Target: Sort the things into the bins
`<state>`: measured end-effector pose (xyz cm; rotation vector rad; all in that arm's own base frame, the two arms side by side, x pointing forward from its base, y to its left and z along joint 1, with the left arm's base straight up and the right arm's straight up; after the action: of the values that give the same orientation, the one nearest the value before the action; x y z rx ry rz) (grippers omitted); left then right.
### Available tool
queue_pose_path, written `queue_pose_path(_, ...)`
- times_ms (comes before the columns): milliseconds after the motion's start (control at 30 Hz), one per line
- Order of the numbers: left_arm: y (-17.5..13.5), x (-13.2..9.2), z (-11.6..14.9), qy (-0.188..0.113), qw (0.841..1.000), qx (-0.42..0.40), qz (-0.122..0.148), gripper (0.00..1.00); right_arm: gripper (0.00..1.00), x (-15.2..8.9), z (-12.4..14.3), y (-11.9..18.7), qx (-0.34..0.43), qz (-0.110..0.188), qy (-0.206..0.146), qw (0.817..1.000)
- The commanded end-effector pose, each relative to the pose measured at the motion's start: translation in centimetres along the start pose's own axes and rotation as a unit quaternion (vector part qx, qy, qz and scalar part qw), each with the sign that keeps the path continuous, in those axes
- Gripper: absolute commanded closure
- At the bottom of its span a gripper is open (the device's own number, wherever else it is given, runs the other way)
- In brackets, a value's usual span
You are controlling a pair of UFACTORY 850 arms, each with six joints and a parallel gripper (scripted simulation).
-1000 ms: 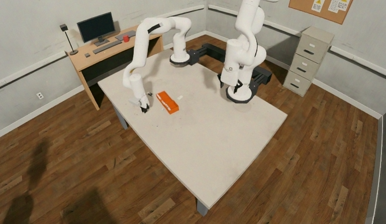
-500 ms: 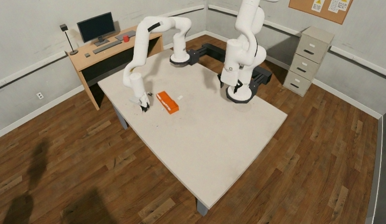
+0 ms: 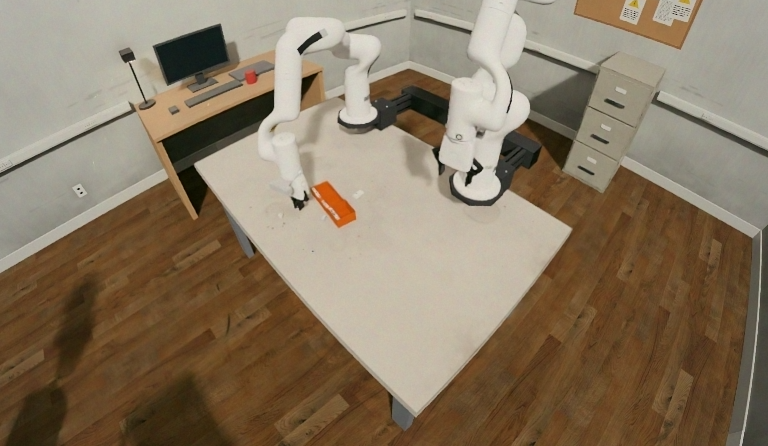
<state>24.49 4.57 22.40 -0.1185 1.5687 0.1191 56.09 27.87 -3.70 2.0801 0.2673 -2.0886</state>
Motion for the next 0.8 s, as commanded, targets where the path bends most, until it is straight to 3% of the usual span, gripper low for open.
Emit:
queue_pose_path(0,0.0,0.0,0.1,-0.001,1.0,0.0,0.0,0.0,0.89,-0.1,2.2,0.2,0.0,-0.001,0.003,1.0)
queue_pose_path(367,0.0,0.0,0.1,-0.001,1.0,0.0,0.0,0.0,0.89,-0.1,8.7,1.0,0.0,-0.001,0.003,1.0)
queue_pose_path(433,0.0,0.0,0.1,-0.001,1.0,0.0,0.0,0.0,0.89,-0.1,8.7,1.0,0.0,-0.001,0.003,1.0)
queue_pose_path(767,0.0,0.0,0.1,-0.001,1.0,0.0,0.0,0.0,0.89,0.0,14.7,1.7,0.195,-0.003,0.001,0.981)
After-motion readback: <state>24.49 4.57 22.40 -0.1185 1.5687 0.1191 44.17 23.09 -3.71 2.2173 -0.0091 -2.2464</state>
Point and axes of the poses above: on each arm, the point where the finger pads meet when closed, its own x axis out along the fingers, its own y axis across the jaws, z = x × y, the point moved 2 cm from there along -x, back along the fingers, and after that the axes turned 2 degrees about x, right-handed, at the moved point
